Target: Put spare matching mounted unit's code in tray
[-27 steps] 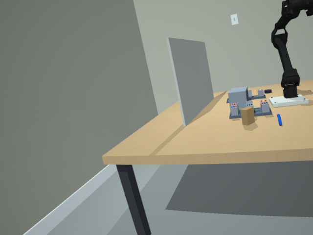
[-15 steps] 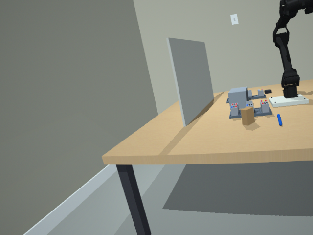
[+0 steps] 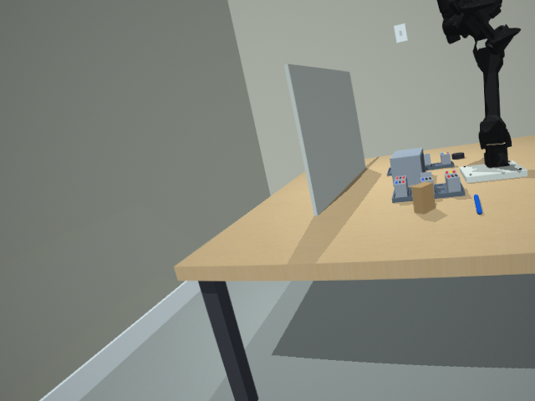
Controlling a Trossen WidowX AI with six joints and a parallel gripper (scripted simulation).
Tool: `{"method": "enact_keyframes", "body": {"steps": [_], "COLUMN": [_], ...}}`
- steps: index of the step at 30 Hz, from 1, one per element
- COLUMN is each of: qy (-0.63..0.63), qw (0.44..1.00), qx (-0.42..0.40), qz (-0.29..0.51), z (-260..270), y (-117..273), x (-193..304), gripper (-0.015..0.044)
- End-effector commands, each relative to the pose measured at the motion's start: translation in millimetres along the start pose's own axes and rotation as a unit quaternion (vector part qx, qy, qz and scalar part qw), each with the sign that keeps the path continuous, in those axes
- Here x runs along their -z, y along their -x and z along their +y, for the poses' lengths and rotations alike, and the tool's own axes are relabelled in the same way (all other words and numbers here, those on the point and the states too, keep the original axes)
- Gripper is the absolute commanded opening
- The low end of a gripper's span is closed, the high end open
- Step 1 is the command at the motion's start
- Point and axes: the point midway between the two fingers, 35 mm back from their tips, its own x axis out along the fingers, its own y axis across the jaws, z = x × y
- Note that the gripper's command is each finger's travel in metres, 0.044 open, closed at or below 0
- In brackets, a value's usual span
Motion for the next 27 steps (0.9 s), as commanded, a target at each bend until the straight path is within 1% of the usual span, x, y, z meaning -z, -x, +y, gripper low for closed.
{"method": "enact_keyframes", "body": {"steps": [1,4,7,10,13,19,23,27], "qy": [-0.094,-0.177,-0.257,-0.336,-0.418,-0.558,-0.630,-0.683], "qw": [0.991,0.970,0.935,0.887,0.821,0.654,0.521,0.377], "qx": [0.034,0.071,0.112,0.155,0.199,0.287,0.341,0.388], "qz": [0.084,0.153,0.217,0.276,0.334,0.423,0.464,0.491], "z": [-19,-32,-41,-44,-41,-18,9,42], "y": [17,40,69,103,142,230,290,349], "x": [47,89,129,166,201,255,275,284], "gripper": [0.0440,0.0440,0.0440,0.0440,0.0440,0.0440,0.0440,0.0440]}}
